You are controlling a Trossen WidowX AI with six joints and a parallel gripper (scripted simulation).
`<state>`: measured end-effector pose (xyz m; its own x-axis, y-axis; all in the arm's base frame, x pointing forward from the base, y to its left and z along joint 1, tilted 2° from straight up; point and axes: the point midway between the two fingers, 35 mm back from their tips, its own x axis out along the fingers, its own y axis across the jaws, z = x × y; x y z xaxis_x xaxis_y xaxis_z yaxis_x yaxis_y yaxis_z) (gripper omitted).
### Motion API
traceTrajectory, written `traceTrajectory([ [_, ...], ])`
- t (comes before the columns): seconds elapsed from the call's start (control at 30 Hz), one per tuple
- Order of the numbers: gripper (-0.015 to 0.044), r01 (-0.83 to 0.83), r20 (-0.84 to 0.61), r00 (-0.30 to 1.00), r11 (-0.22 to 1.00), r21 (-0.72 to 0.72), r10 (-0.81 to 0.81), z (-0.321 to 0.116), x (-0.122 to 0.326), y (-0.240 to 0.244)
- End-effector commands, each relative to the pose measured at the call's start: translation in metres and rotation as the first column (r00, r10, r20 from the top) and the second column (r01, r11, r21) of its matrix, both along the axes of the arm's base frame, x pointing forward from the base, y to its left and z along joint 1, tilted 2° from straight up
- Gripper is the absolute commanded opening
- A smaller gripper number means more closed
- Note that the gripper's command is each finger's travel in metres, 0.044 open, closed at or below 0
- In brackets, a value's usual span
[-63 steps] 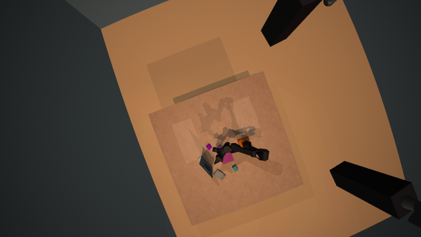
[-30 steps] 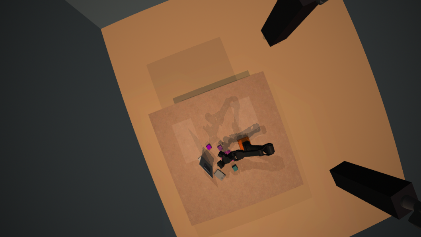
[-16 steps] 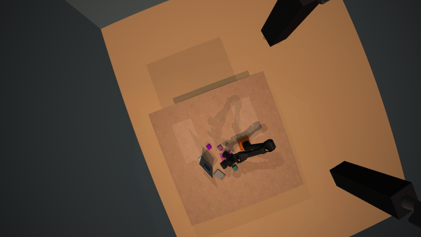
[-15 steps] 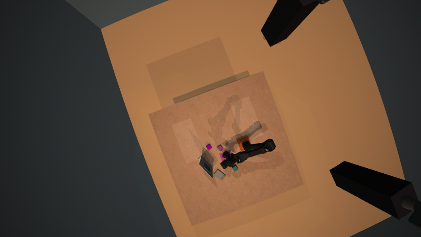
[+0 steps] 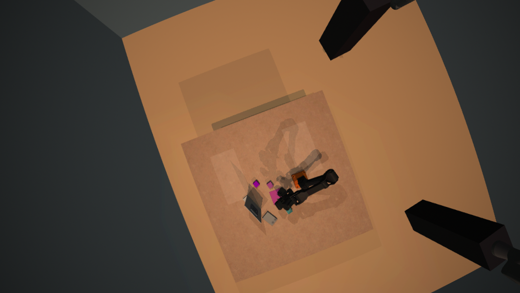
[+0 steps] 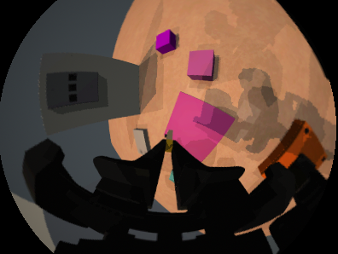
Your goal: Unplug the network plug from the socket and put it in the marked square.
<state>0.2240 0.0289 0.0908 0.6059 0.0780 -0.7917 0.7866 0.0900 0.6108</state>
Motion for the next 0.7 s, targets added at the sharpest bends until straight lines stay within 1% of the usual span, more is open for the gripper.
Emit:
traceTrajectory([
  [0.0, 0.0, -0.004, 0.0, 1.0, 1.0, -0.015, 0.004, -0.001, -0.002, -0.001],
  [0.67, 0.0, -0.004, 0.0, 1.0, 1.0, -0.015, 0.004, -0.031, 0.002, 0.0],
])
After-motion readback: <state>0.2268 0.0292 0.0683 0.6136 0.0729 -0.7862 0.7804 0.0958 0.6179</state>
